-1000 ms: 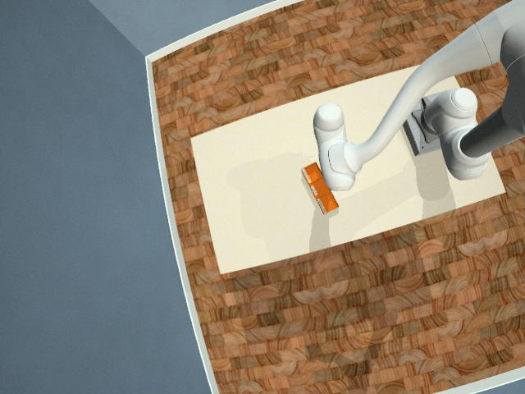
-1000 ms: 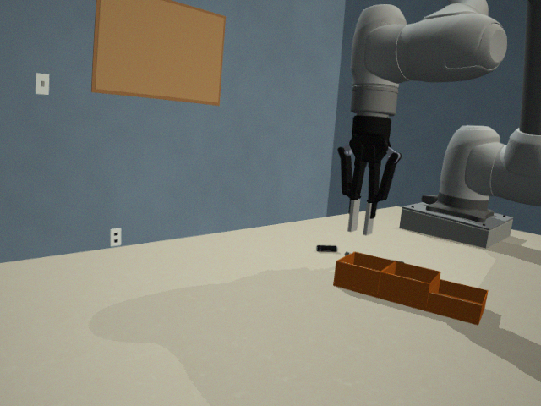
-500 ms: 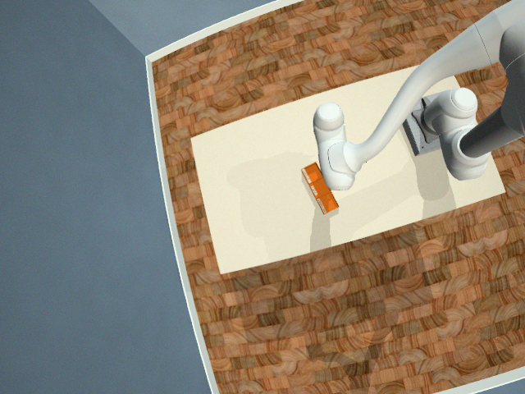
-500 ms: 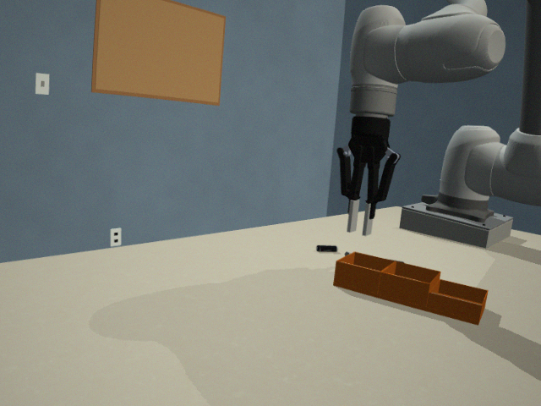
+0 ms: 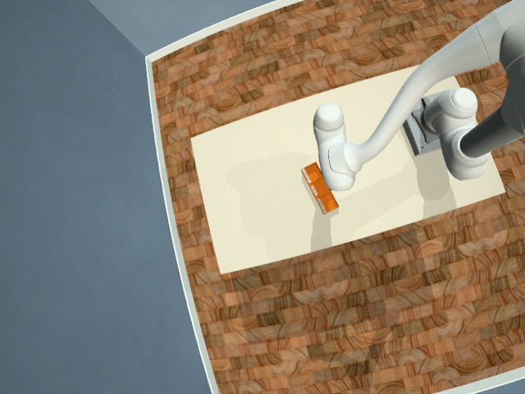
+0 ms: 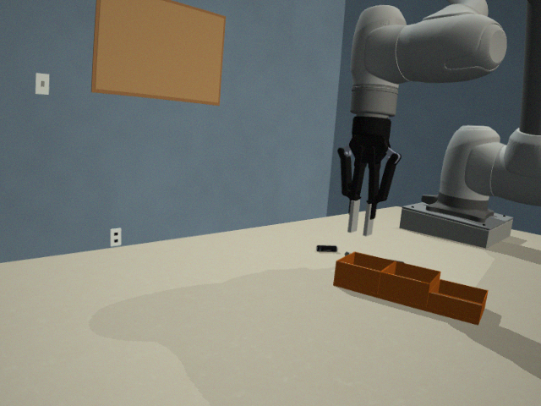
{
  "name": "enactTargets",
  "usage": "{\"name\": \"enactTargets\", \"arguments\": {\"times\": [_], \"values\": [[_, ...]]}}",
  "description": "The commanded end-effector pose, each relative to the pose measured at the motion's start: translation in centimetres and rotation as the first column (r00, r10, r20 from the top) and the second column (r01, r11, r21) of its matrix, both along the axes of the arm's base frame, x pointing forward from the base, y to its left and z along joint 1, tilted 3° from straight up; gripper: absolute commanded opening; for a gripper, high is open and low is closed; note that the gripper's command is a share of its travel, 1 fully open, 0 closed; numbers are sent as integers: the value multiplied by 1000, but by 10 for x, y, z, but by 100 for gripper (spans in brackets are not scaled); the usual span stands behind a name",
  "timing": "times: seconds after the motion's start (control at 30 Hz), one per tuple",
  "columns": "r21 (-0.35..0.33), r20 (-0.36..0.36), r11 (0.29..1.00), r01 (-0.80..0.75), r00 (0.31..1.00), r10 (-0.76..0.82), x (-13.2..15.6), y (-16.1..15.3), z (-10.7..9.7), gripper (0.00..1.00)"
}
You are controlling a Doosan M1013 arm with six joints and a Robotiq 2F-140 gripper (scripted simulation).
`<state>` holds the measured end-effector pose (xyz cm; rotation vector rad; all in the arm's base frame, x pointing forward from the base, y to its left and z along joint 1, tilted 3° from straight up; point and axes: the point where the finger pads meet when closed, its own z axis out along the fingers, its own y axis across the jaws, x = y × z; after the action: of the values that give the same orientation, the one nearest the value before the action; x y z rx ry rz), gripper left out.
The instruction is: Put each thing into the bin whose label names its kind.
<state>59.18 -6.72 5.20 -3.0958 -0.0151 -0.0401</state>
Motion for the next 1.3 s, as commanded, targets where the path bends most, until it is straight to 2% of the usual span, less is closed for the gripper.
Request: {"name": "enactTargets", "arguments": {"times": [0.0, 0.4, 0.47, 0.57, 1.27], "values": [[0, 0, 1000, 0, 1000, 0, 0, 0, 0, 18], [0, 0, 1000, 0, 1000, 0, 1, 2, -48, 18], [0, 0, 1000, 0, 1000, 0, 1, 2, -48, 18], [0, 0, 1000, 0, 1000, 0, 2, 3, -59, 18], [0, 0, 1000, 0, 1000, 0, 2, 3, -71, 18]]}}
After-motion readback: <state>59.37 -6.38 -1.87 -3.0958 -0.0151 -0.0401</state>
